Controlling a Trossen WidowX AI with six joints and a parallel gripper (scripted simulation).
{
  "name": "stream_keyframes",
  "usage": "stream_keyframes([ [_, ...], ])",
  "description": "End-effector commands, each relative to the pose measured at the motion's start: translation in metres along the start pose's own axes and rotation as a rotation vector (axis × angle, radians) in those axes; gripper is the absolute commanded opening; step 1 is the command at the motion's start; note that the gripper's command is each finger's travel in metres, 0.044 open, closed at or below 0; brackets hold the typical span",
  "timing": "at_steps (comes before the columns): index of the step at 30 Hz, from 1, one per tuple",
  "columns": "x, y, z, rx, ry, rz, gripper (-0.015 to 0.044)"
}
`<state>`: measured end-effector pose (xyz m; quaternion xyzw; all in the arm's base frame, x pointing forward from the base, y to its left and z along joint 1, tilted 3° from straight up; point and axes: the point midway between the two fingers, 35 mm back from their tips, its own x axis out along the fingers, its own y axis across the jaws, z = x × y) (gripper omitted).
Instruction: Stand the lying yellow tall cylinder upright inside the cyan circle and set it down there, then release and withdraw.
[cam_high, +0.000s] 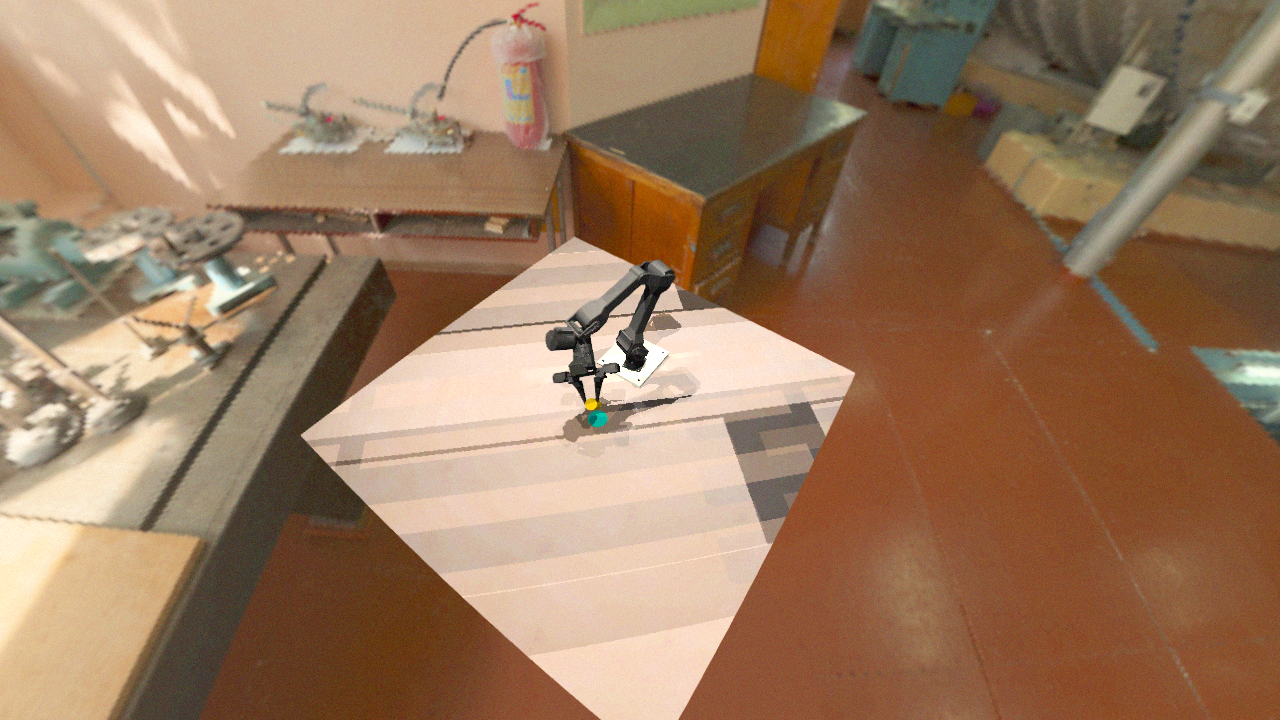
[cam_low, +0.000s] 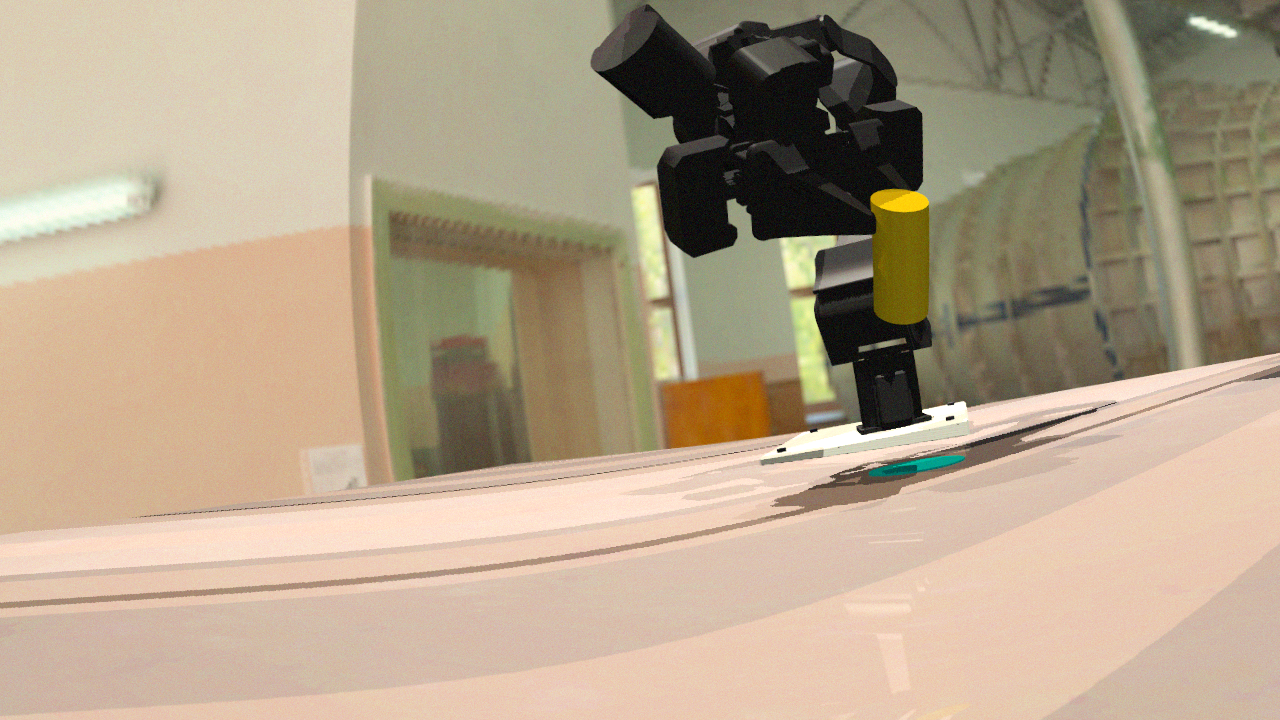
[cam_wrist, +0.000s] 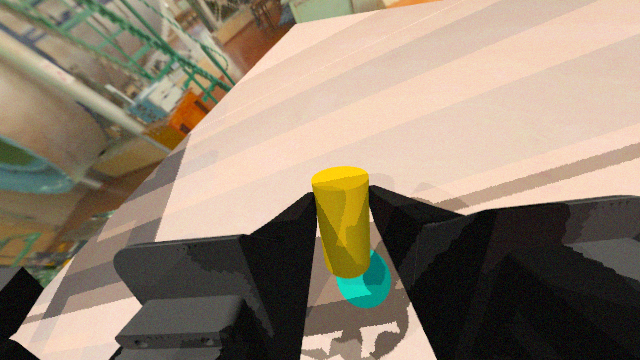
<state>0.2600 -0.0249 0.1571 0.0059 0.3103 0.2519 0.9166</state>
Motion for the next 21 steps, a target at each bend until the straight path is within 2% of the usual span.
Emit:
stream_keyframes([
  [1, -0.0031, 0.0004, 0.0016, -0.016, -0.037, -0.003, 0.0105],
  [21, -0.0107, 0.0008, -0.0002, -0.054, -0.169, 0.003, 0.0105],
])
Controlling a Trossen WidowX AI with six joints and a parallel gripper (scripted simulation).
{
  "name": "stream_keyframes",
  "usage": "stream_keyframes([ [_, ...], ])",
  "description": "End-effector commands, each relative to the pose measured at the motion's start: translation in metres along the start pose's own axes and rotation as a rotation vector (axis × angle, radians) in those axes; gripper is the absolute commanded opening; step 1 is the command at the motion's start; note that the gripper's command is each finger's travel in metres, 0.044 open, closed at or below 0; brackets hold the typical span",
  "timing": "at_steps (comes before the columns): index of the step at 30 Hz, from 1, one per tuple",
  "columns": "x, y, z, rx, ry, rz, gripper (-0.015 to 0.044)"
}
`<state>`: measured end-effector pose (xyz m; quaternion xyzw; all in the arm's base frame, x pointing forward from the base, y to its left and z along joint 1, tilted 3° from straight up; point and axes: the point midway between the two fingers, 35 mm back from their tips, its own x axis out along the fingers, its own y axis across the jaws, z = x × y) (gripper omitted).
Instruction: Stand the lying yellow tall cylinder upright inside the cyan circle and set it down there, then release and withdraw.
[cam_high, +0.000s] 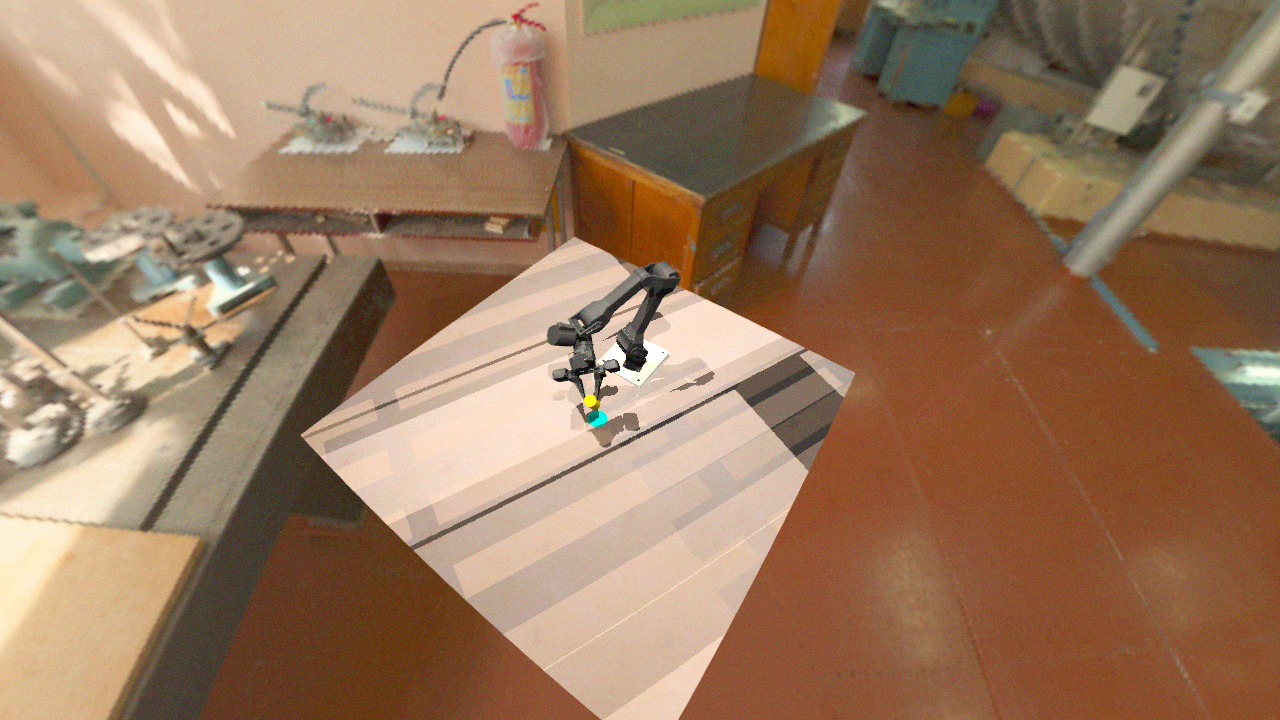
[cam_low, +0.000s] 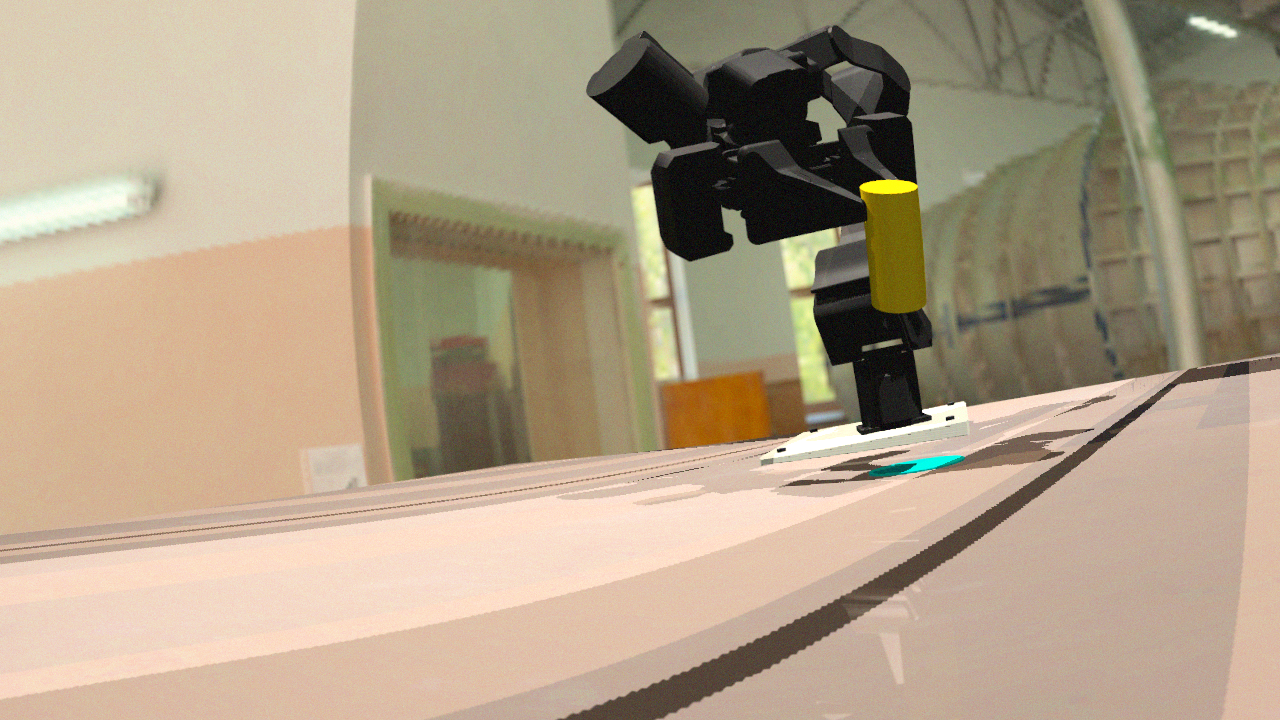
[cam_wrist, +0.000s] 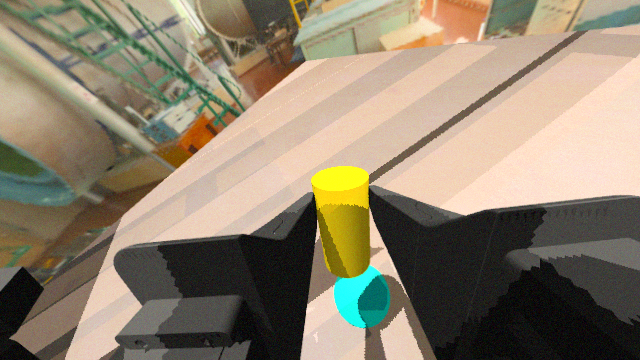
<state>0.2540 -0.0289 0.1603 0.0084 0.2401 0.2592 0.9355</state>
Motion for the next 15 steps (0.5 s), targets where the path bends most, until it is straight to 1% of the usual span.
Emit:
stream_keyframes([
  [1, -0.0032, 0.0010, 0.0016, -0.021, -0.034, -0.003, 0.0105],
  [15, -0.0097, 0.0029, 0.0003, -0.057, -0.121, 0.001, 0.0105],
])
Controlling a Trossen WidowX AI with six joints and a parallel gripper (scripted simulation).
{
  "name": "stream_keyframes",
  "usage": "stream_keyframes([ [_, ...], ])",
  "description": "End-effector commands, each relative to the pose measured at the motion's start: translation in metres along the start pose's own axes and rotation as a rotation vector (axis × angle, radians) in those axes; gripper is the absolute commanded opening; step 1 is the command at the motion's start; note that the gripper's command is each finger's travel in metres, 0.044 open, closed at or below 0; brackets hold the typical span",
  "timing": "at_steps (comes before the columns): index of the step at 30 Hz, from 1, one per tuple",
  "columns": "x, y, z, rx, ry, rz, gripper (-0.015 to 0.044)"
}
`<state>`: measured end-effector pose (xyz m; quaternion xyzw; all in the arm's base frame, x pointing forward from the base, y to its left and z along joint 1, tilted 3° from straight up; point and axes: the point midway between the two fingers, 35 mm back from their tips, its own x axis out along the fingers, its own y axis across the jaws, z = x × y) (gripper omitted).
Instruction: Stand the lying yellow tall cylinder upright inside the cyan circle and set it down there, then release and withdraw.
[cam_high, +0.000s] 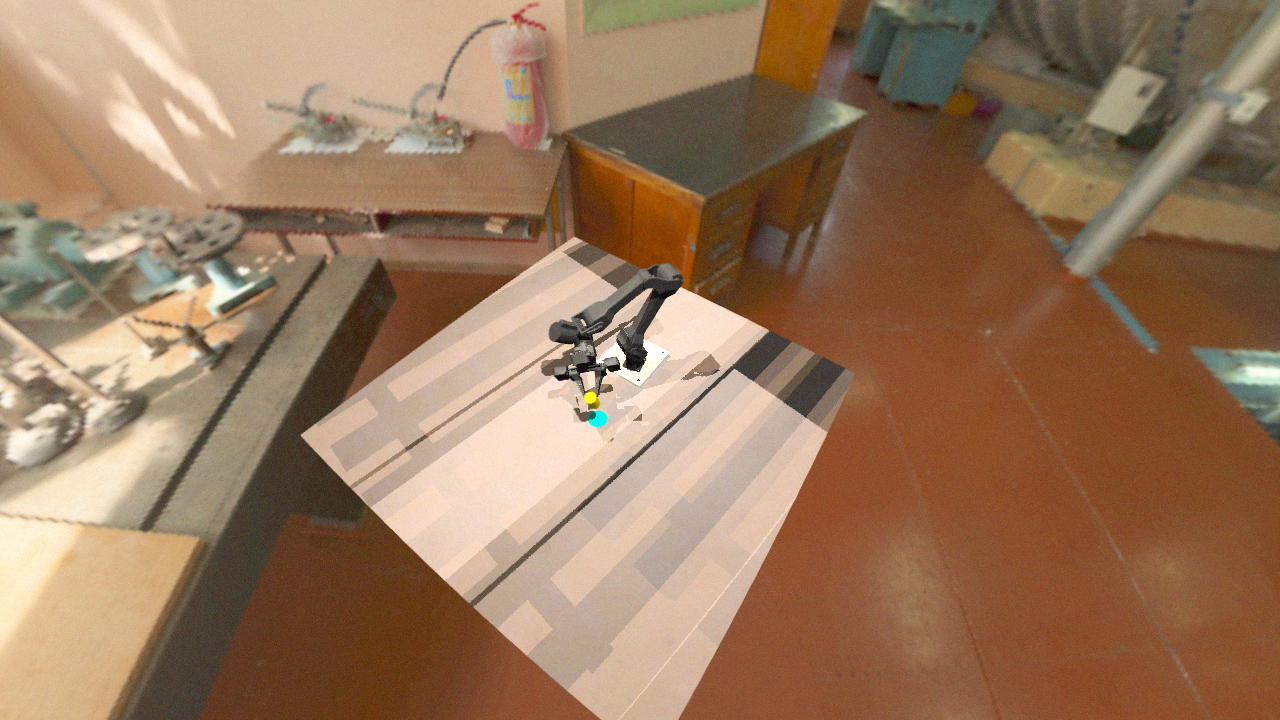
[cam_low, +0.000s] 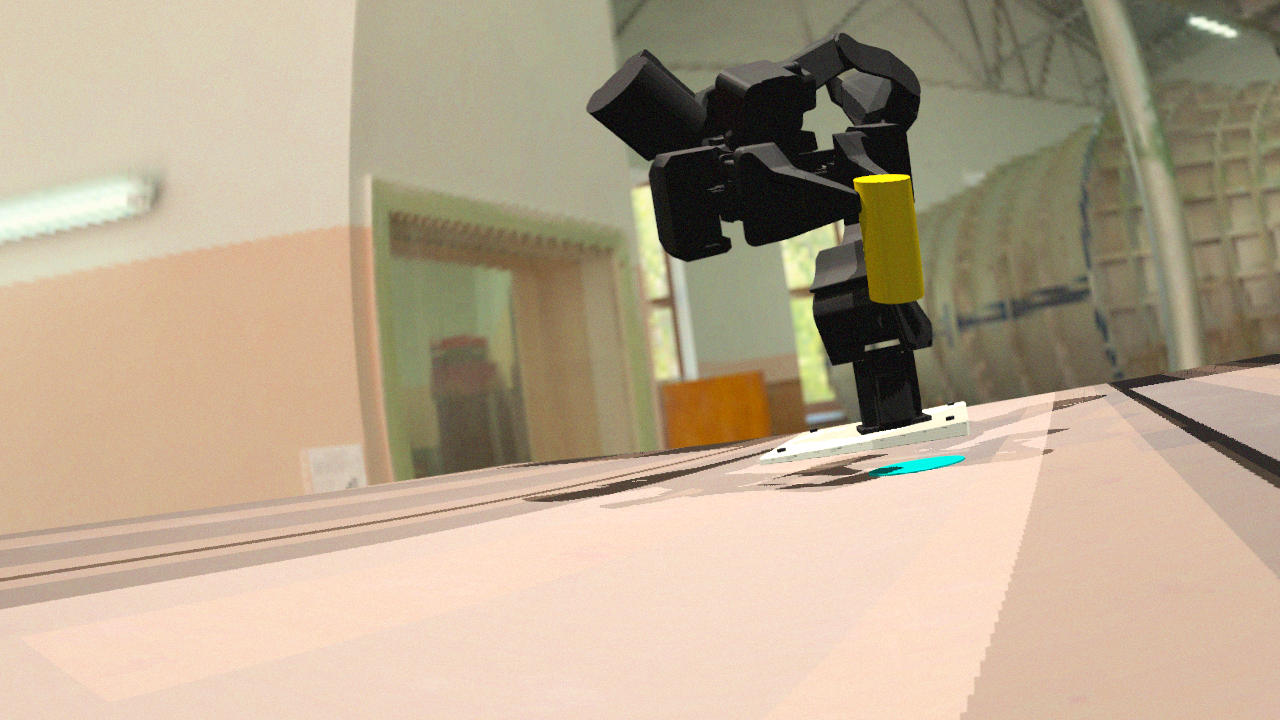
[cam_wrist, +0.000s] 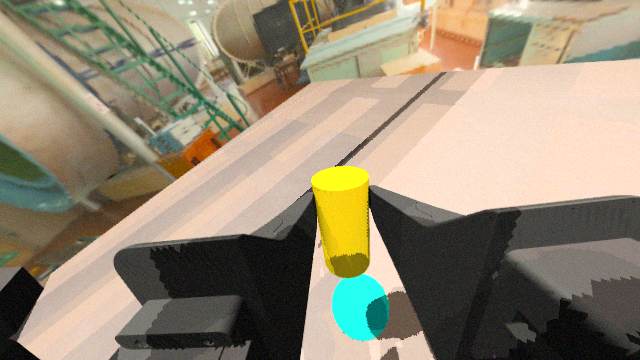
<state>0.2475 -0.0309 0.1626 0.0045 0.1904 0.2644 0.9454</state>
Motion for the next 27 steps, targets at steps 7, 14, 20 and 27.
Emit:
stream_keyframes([
  [7, -0.006, 0.003, 0.001, -0.041, -0.068, -0.001, 0.0105],
  [14, -0.010, 0.005, 0.000, -0.063, -0.108, 0.001, 0.0105],
  [20, -0.013, 0.007, -0.001, -0.083, -0.142, 0.003, 0.0105],
  [27, -0.017, 0.009, -0.002, -0.108, -0.180, 0.005, 0.0105],
])
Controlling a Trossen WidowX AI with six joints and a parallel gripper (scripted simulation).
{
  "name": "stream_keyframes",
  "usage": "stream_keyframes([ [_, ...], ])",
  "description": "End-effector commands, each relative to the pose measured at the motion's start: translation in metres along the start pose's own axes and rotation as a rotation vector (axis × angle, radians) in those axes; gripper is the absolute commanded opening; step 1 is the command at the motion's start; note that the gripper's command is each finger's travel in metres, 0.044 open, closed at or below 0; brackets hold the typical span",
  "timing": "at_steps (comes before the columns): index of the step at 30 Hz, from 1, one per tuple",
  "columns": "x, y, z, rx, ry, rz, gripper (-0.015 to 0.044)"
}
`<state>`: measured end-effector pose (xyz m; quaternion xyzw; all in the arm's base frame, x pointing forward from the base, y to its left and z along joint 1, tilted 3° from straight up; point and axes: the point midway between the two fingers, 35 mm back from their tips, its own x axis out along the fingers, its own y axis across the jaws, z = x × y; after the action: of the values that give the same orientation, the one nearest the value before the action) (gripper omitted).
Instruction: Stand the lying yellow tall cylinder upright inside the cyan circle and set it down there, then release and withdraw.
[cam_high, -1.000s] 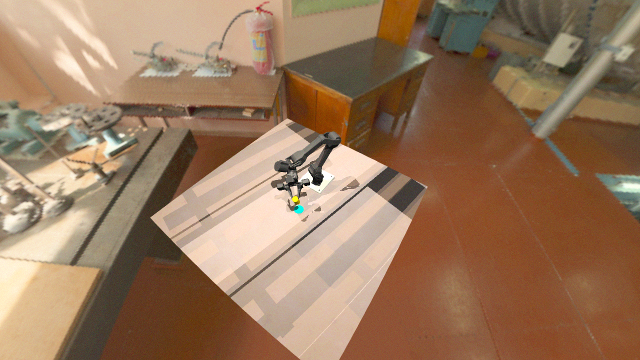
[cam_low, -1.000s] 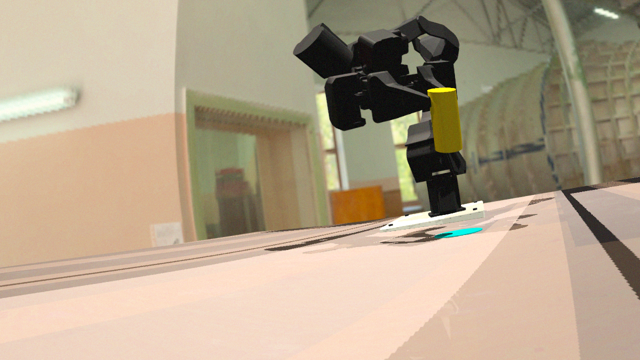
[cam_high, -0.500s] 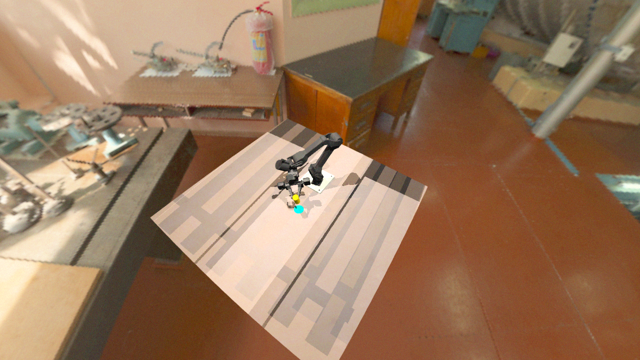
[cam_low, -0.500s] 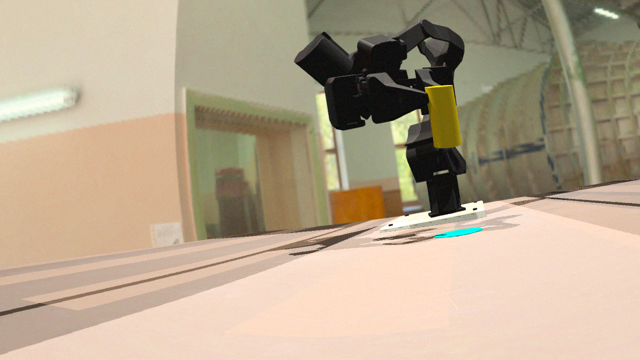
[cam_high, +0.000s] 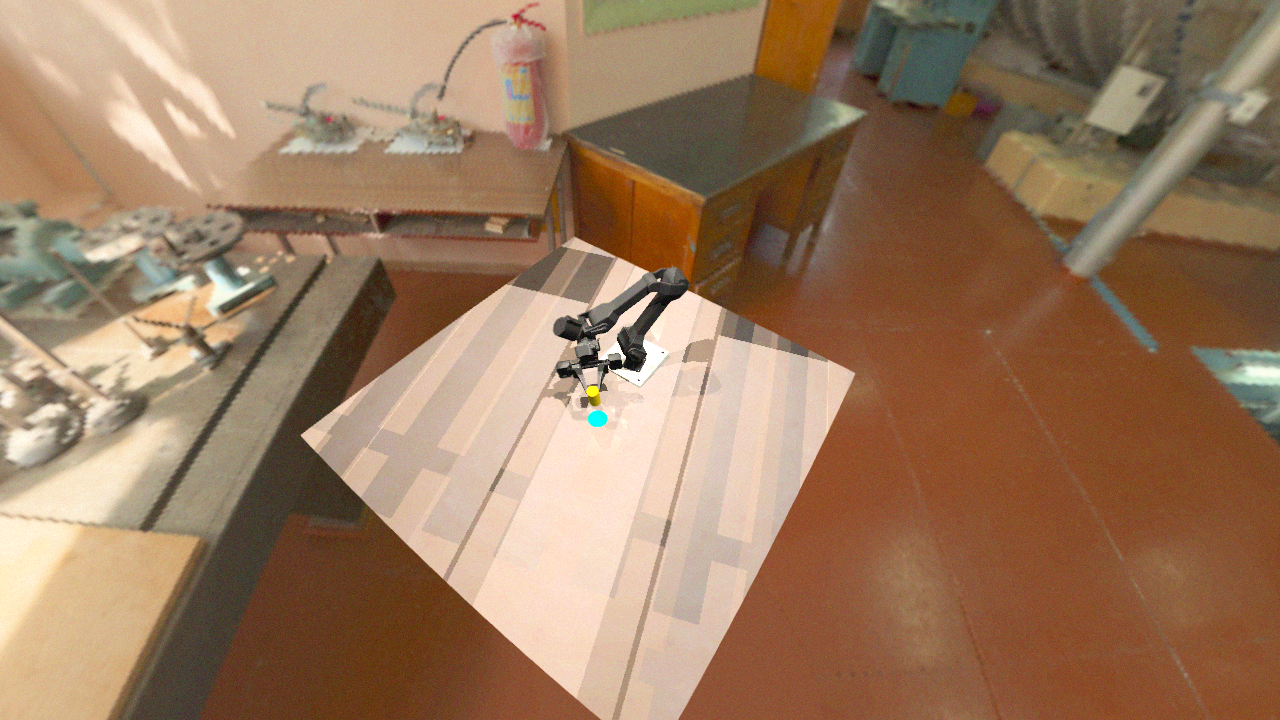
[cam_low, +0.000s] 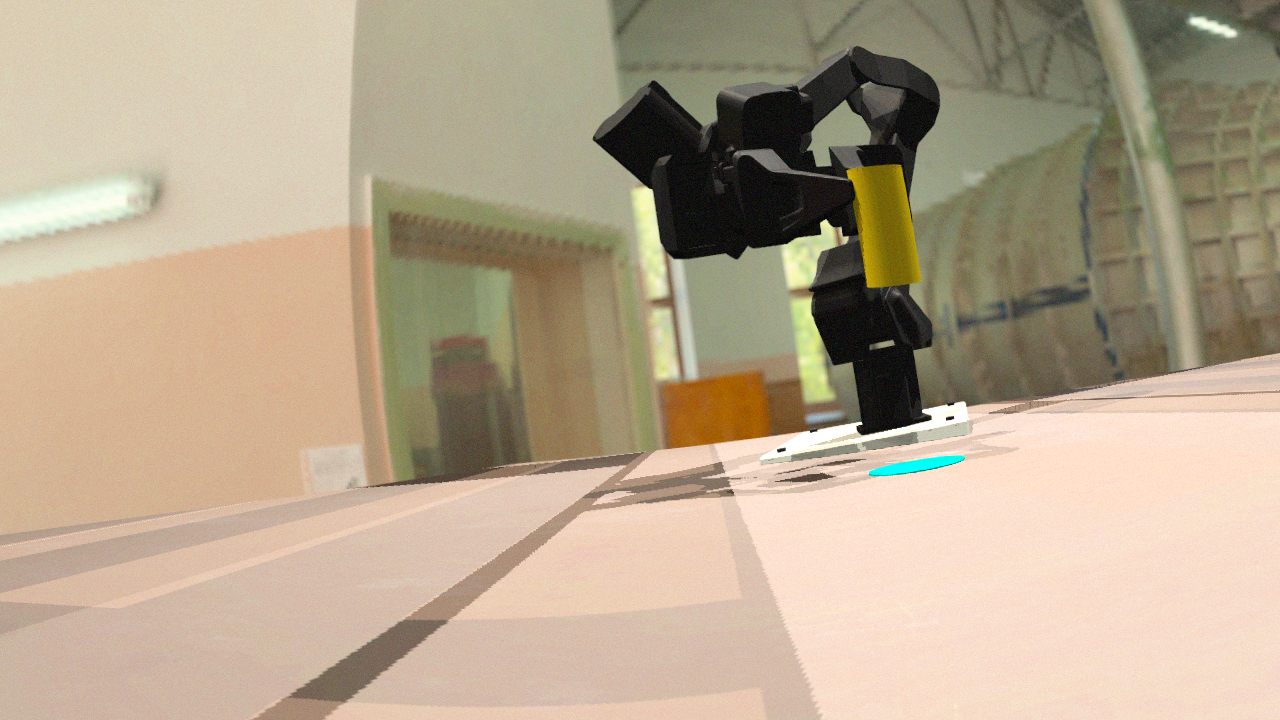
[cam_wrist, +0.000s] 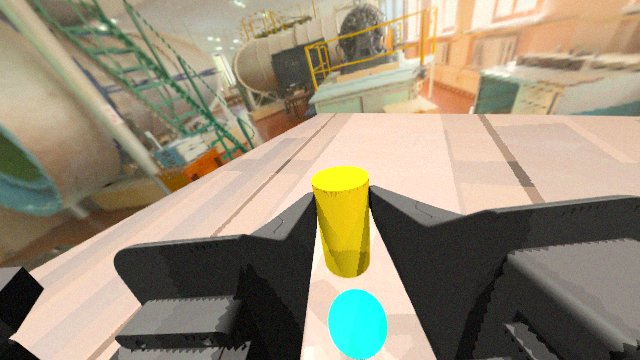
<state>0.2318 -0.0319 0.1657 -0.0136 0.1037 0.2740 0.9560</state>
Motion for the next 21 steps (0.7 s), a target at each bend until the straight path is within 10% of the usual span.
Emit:
stream_keyframes([
  [1, -0.003, 0.002, 0.001, -0.028, -0.027, 0.000, 0.0105],
  [21, -0.014, 0.012, -0.001, -0.104, -0.124, 0.008, 0.0105],
])
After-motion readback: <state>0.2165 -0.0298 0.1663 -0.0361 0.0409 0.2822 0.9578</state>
